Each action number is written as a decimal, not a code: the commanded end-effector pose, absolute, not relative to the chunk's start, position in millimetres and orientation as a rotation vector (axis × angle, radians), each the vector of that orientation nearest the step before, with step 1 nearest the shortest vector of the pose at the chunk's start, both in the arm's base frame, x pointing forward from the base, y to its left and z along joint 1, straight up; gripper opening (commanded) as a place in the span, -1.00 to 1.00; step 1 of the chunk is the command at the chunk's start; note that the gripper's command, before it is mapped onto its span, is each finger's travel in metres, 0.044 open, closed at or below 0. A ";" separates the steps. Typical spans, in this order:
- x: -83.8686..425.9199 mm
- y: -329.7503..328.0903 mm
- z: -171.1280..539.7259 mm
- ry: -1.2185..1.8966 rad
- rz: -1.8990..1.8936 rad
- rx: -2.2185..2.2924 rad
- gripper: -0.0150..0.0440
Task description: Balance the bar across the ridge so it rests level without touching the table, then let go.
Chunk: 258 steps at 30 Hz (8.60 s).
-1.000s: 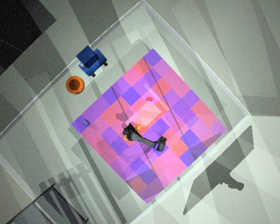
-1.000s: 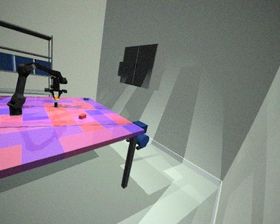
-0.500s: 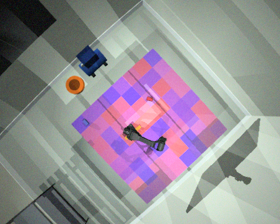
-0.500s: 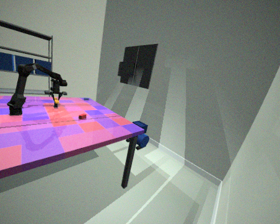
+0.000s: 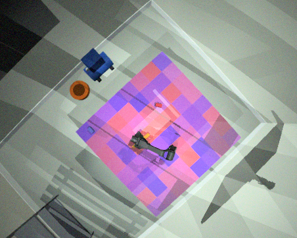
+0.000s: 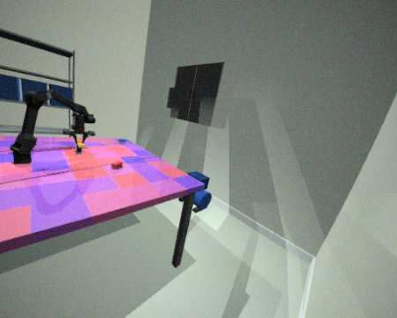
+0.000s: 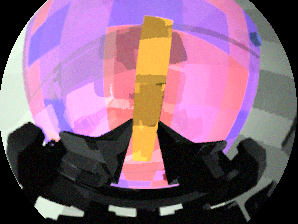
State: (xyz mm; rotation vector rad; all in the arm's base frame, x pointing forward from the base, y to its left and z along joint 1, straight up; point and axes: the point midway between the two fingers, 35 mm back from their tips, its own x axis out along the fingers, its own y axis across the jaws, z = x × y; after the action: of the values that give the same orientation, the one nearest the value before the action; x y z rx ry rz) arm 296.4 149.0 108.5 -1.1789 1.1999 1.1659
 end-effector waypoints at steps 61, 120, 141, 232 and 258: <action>297.1 149.3 103.3 1.198 1.163 -1.179 -0.49; 296.5 148.8 98.4 1.198 1.163 -1.179 -0.49; 296.5 148.5 98.8 1.198 1.163 -1.179 -0.49; 296.4 148.8 99.3 1.197 1.164 -1.178 0.14; 296.8 149.1 181.0 1.196 1.165 -1.177 1.00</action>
State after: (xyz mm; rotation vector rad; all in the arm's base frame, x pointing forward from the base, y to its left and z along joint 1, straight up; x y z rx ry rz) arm 298.3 149.9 149.0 -1.1763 1.2119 1.1724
